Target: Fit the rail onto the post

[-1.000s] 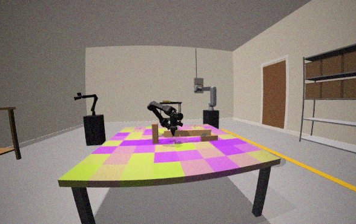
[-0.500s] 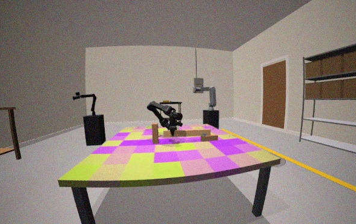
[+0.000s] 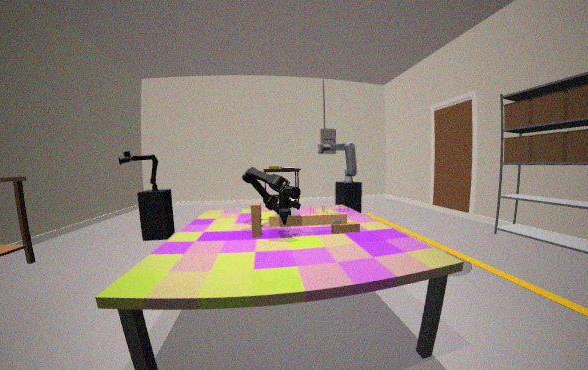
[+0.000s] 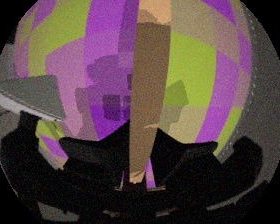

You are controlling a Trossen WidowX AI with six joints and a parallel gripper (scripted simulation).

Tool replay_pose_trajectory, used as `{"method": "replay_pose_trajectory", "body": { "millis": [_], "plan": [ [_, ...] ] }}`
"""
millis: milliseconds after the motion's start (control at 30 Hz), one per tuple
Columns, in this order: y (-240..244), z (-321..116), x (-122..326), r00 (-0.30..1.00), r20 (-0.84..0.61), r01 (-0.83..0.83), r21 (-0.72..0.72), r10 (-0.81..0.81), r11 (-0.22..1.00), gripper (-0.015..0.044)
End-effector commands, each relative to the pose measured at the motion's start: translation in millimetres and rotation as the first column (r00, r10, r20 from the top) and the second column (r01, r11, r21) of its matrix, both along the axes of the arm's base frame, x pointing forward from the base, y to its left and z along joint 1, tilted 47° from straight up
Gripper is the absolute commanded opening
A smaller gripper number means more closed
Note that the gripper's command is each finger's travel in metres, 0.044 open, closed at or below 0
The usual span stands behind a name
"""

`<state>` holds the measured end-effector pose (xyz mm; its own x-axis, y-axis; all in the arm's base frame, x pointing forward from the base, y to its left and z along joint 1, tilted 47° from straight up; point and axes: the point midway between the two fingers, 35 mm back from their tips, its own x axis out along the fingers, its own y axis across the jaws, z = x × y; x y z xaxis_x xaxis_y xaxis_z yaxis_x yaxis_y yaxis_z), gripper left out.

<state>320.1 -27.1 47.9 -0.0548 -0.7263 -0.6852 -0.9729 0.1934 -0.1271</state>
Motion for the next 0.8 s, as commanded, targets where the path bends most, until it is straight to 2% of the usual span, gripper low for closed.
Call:
{"method": "replay_pose_trajectory", "body": {
  "millis": [0, 767],
  "plan": [
    [-0.8, 1.8, 0.1, 1.000, 0.000, -0.004, -0.001, 0.004, 1.000, 0.0000],
    [-4.5, 7.4, -1.4, 1.000, 0.000, -0.004, -0.002, 0.004, 1.000, 0.0000]
  ]
}}
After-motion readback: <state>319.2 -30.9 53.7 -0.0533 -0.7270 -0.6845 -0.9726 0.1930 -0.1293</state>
